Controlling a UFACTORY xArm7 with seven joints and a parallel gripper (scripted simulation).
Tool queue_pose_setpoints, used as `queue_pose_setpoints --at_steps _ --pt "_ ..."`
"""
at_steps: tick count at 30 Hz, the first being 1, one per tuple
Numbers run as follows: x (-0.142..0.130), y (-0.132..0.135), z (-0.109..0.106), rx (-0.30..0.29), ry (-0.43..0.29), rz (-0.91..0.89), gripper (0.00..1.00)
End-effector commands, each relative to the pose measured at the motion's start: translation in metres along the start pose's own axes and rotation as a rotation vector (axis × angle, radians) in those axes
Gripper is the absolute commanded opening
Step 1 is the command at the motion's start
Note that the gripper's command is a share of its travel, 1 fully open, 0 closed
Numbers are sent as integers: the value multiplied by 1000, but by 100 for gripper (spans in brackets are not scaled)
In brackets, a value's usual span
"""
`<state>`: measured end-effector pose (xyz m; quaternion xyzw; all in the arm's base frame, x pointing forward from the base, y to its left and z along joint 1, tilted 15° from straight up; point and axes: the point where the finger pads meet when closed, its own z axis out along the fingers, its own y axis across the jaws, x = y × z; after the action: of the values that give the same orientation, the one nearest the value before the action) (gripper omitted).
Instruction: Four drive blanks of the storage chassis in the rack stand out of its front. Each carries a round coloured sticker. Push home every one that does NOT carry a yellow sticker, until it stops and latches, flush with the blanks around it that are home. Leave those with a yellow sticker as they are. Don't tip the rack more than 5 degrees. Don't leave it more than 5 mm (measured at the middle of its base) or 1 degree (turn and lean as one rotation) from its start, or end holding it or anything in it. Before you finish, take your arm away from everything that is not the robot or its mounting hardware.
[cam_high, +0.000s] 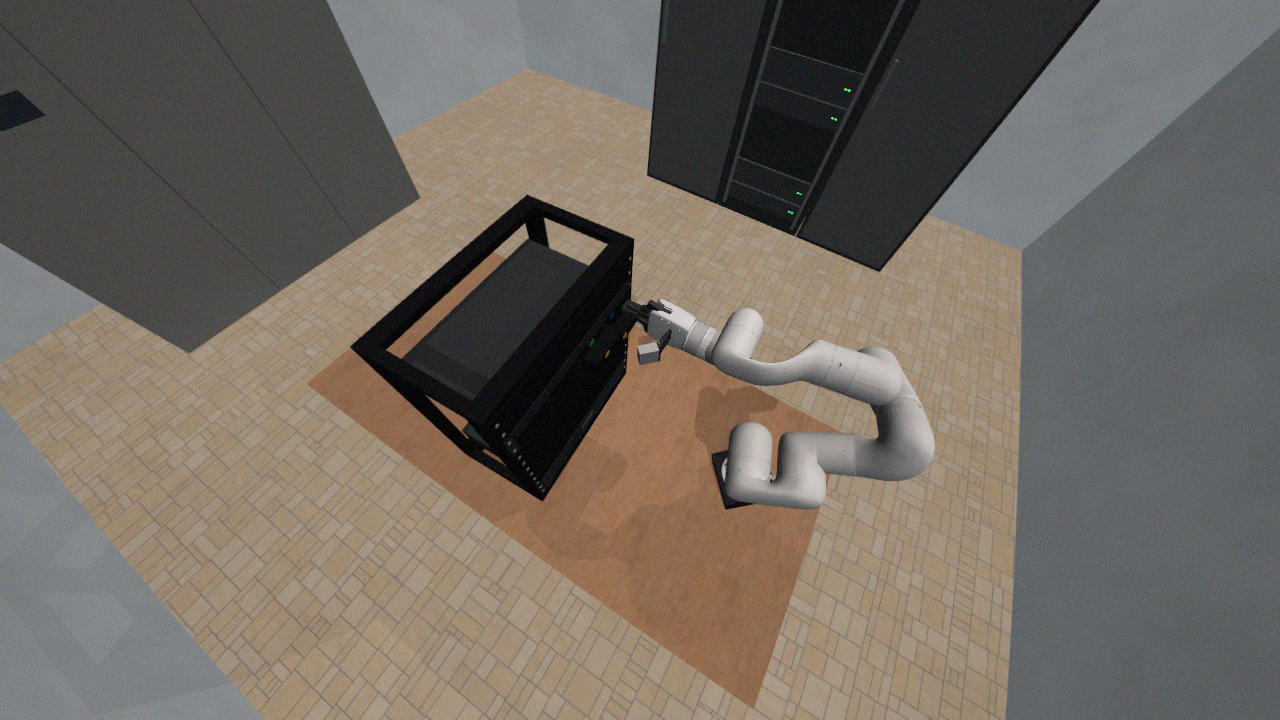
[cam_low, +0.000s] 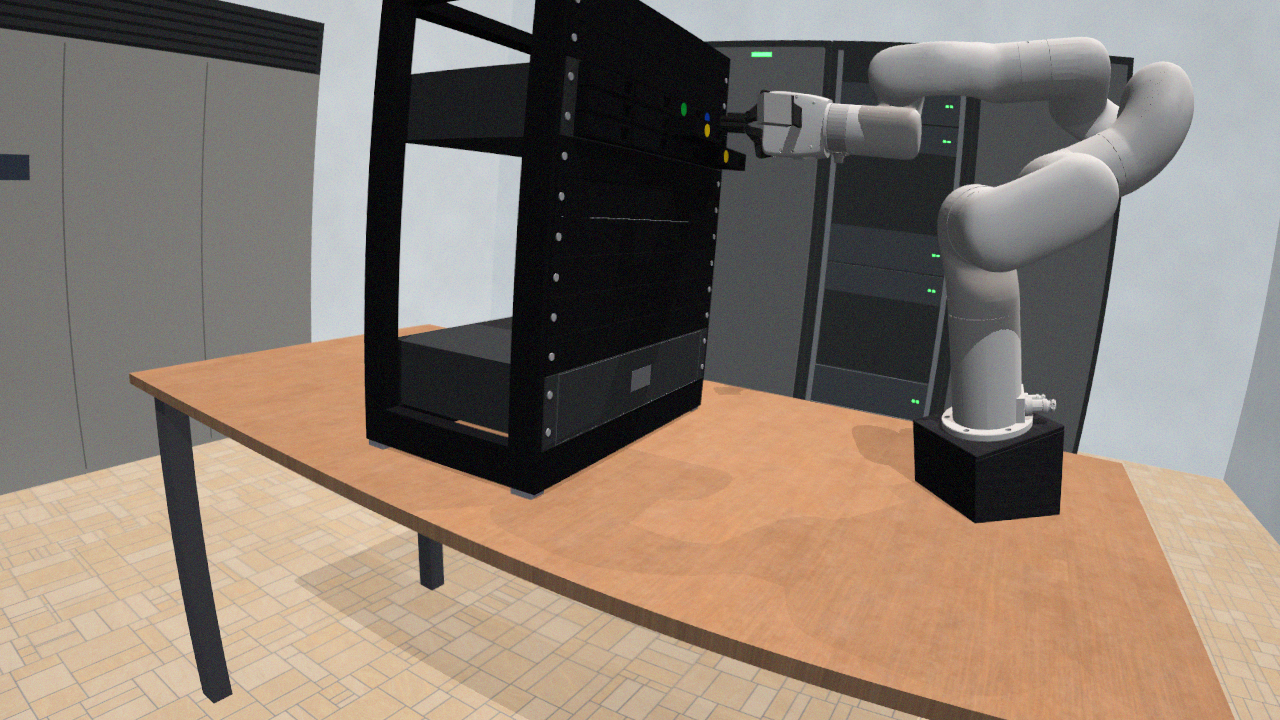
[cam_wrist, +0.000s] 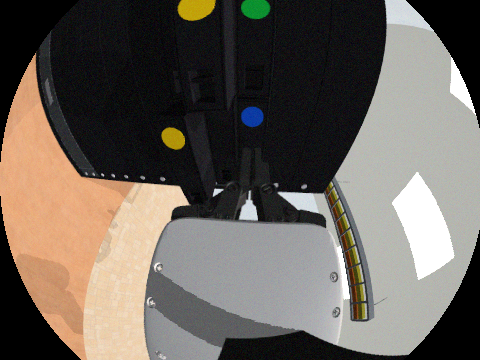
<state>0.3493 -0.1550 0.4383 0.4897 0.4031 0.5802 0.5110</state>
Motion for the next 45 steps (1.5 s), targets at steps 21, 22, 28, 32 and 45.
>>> queue_pose_setpoints --at_steps 21,22,28,32,45 --pt "1 1 -84 -2 1 -1 0" --pt "1 1 -84 -2 1 -1 0" --pt "1 1 -84 -2 1 -1 0" --pt "1 1 -84 -2 1 -1 0" --pt "1 1 -84 -2 1 -1 0"
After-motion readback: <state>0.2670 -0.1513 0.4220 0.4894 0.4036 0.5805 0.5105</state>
